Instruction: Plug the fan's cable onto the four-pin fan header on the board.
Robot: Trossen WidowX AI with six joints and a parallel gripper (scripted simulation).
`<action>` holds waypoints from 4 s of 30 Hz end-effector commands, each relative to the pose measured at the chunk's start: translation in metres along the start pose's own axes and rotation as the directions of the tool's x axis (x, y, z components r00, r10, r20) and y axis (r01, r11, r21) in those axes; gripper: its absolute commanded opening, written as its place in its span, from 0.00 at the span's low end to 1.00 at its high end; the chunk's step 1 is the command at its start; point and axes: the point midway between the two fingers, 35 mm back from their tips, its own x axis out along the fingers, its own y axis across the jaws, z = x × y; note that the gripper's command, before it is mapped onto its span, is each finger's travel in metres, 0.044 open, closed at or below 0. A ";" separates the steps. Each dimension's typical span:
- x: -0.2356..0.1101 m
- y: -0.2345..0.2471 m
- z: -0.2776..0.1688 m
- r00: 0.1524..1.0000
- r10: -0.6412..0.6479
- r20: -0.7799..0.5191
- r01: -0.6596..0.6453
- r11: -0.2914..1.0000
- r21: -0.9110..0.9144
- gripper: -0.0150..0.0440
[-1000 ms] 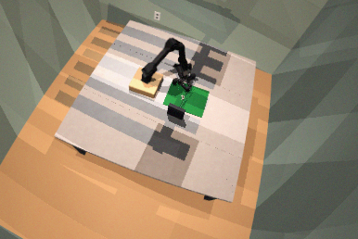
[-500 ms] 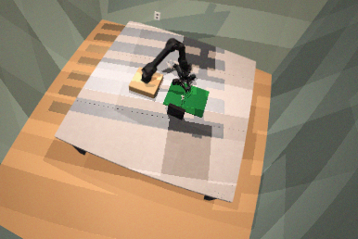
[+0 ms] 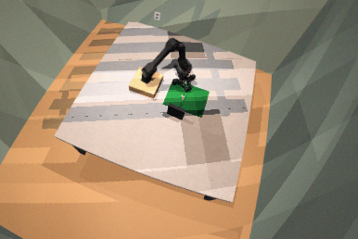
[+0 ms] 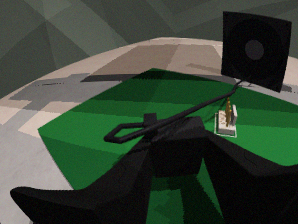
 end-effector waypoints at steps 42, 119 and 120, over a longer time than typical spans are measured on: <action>0.000 0.000 0.000 1.000 0.000 0.000 0.000 1.000 0.000 0.60; -0.071 -0.033 0.038 0.861 -0.351 -0.367 0.318 0.936 -0.150 0.60; -0.070 -0.034 0.038 0.848 -0.361 -0.388 0.324 0.932 -0.159 0.60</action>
